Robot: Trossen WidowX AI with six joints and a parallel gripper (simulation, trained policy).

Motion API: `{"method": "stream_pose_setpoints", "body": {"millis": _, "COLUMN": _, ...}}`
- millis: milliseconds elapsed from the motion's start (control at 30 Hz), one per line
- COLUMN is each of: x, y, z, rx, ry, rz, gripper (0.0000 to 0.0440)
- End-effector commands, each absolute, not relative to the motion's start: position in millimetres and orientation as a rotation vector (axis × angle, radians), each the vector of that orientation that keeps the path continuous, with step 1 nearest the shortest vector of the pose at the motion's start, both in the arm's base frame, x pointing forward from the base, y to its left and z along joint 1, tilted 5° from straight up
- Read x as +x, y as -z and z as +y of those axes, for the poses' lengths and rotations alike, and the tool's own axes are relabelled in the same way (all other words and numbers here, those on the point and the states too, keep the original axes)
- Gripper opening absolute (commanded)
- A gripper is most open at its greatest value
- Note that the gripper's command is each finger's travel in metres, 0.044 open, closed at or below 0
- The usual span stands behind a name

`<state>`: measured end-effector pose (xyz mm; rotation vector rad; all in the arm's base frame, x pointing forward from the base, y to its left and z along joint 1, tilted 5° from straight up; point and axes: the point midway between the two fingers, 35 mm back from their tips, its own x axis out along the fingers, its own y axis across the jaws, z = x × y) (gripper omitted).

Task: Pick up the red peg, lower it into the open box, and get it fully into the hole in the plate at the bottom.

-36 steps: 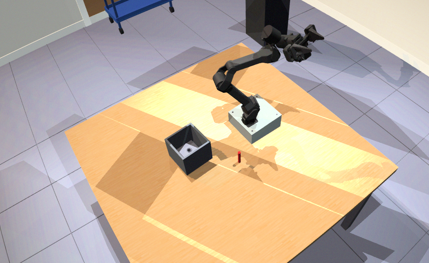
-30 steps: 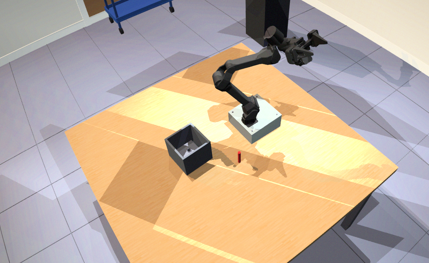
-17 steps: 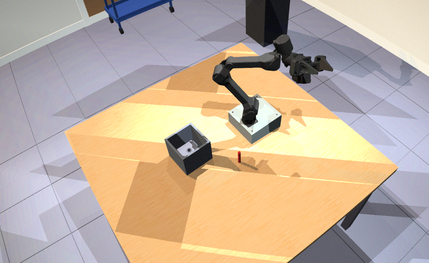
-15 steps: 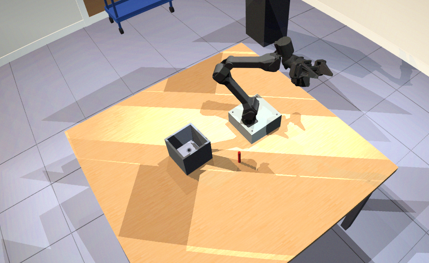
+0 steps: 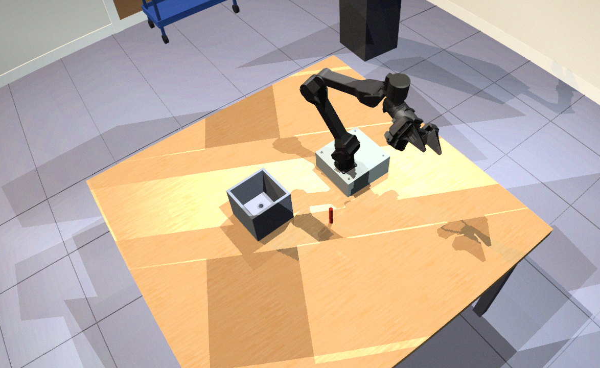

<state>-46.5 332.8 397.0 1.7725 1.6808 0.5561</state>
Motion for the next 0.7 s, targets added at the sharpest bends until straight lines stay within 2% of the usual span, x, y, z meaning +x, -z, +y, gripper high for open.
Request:
{"method": "stream_pose_setpoints", "body": {"millis": 0, "x": -25.3, "y": -382.2, "z": 336.8, "rx": 1.721, "ry": -0.500, "rz": 1.615, "gripper": 0.0440}}
{"method": "stream_pose_setpoints", "body": {"millis": 333, "x": 51.1, "y": -324.2, "z": 330.8, "rx": 1.554, "ry": -0.238, "rz": 1.420, "gripper": 0.0440}}
{"method": "stream_pose_setpoints", "body": {"millis": 667, "x": 116.8, "y": -262.1, "z": 296.4, "rx": 1.372, "ry": 0.076, "rz": 1.301, "gripper": 0.0440}}
